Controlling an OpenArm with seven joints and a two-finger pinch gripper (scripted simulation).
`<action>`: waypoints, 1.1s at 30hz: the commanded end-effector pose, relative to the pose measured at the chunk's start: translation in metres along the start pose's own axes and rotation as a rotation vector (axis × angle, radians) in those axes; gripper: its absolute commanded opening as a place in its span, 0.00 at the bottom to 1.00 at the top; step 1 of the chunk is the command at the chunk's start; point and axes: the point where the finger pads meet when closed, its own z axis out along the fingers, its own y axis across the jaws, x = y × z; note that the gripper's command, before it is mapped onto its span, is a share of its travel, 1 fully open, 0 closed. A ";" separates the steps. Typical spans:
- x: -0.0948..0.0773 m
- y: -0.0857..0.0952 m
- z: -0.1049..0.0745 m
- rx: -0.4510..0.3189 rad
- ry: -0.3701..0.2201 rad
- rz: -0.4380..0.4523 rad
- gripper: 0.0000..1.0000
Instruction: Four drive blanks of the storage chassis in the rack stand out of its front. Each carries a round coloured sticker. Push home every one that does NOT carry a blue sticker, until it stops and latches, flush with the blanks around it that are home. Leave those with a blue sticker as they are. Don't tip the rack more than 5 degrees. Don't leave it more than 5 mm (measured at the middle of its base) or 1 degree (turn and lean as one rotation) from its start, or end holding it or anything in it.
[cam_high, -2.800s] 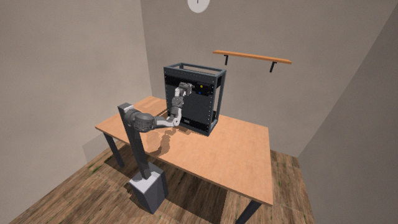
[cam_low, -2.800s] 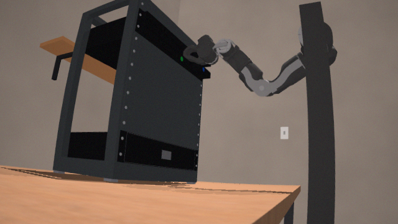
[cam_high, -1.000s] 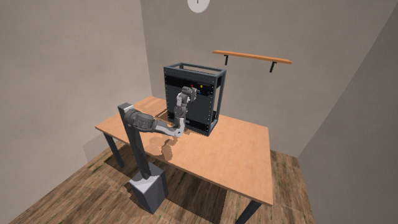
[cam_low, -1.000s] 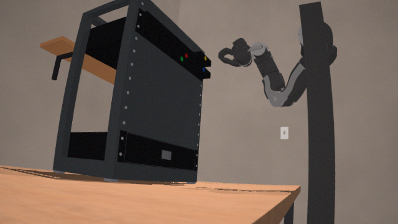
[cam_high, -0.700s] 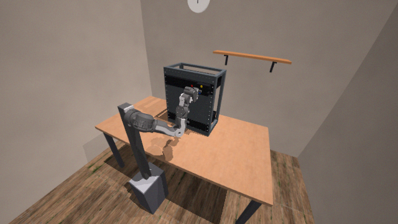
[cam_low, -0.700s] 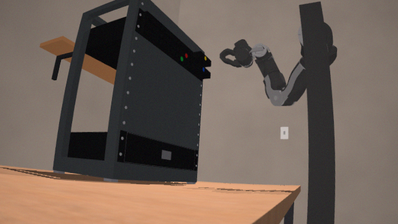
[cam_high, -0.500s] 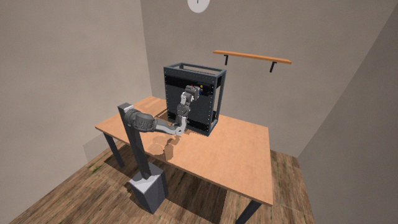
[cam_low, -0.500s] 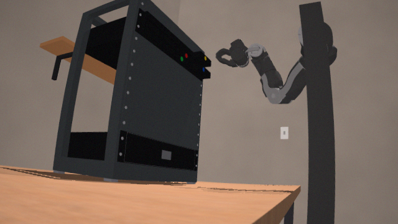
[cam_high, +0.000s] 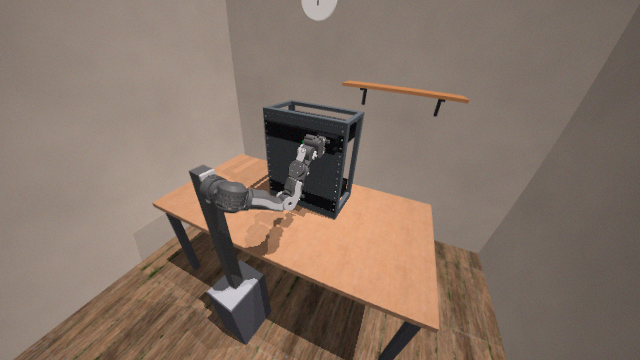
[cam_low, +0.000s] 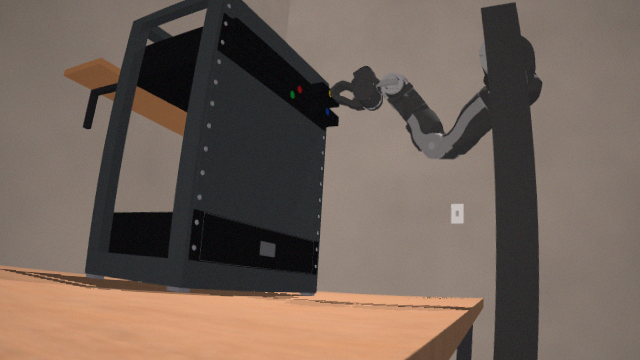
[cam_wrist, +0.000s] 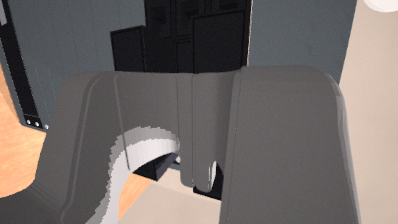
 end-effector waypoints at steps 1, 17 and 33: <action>0.000 0.002 0.000 -0.008 0.000 -0.006 0.00; 0.002 0.006 -0.001 -0.011 0.000 -0.006 0.00; 0.002 0.006 -0.001 -0.007 0.000 -0.005 0.00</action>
